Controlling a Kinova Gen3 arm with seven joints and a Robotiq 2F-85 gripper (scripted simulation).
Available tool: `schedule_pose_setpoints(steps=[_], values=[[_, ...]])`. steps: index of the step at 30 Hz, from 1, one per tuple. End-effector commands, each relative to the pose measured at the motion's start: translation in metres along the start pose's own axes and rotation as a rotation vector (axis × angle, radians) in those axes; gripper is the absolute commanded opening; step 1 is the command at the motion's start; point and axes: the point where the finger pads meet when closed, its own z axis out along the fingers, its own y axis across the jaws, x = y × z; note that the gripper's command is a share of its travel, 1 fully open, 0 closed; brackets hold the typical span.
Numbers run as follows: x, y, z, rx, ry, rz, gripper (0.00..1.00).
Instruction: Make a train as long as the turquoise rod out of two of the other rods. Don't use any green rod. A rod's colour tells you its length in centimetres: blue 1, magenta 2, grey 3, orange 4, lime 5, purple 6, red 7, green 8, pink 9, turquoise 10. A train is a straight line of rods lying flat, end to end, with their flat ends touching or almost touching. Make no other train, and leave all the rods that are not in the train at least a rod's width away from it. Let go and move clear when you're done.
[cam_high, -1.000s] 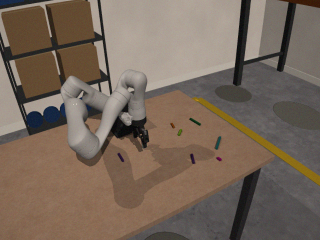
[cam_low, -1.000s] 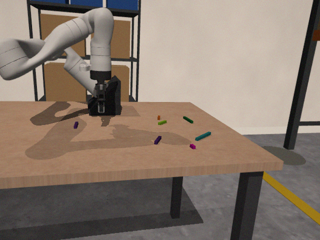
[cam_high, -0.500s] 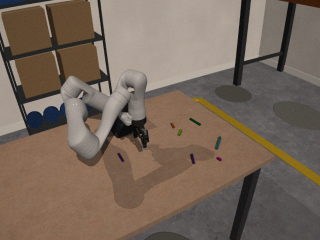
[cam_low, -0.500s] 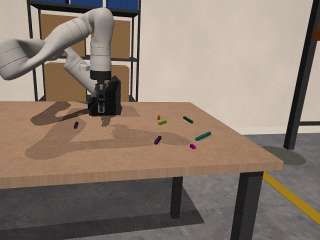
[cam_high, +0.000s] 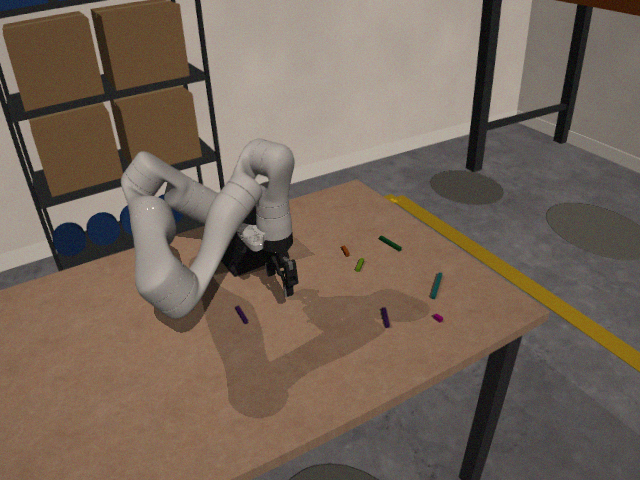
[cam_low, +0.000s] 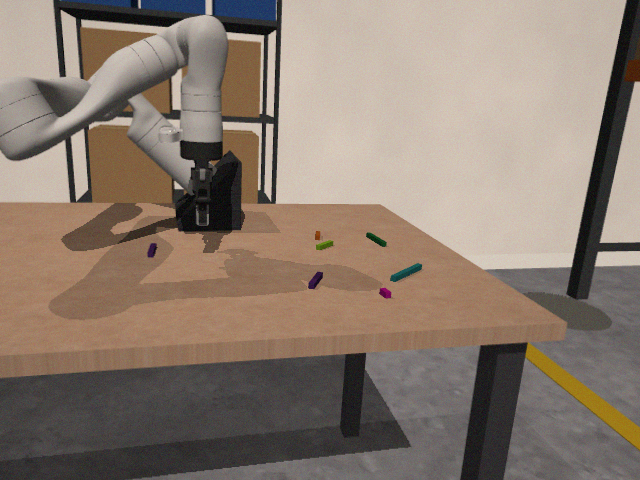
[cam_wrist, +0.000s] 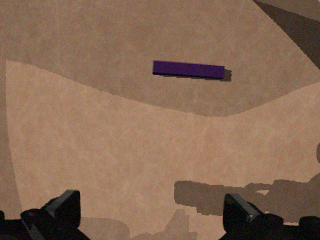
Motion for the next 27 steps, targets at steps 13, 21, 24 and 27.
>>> schedule_pose_setpoints(steps=[13,21,24,27], values=[[-0.0001,-0.0003,-0.0005,0.001,-0.001,0.000,1.00],[-0.0006,-0.0002,-0.0006,0.001,-0.001,-0.002,1.00],[-0.0021,-0.0001,-0.0009,0.001,-0.002,-0.009,1.00],[-0.0075,0.0004,-0.0019,0.001,-0.004,-0.032,1.00]])
